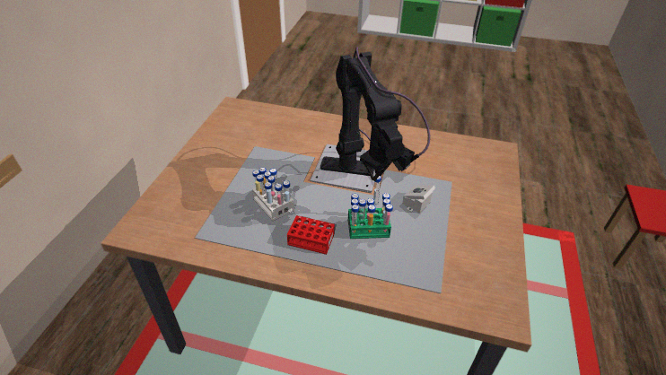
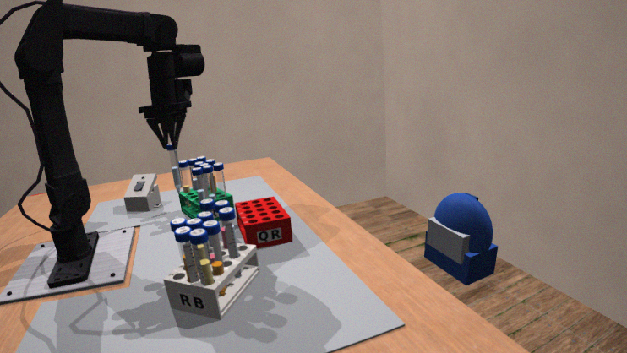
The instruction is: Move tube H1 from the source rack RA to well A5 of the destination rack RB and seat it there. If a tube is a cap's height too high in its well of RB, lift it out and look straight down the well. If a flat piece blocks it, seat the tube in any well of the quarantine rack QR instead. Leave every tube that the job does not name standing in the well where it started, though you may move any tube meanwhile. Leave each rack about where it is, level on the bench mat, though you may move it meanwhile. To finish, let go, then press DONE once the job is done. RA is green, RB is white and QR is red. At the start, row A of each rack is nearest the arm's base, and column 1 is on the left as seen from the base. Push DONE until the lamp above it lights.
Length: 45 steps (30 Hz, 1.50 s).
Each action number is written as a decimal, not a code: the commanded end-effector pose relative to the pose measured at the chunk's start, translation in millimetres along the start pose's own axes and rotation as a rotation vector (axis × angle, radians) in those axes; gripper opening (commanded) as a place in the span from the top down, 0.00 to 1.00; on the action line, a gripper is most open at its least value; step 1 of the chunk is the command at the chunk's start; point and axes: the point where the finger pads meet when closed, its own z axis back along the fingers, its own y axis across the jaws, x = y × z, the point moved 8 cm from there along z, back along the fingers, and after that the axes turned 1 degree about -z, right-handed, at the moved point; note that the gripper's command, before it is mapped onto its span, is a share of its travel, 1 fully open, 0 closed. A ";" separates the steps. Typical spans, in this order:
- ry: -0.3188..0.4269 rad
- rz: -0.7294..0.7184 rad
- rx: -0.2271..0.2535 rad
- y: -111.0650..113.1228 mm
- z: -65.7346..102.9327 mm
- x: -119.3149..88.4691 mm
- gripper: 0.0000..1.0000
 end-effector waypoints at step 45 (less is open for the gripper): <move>-0.022 -0.004 -0.013 -82.4 9.2 -67.3 1.00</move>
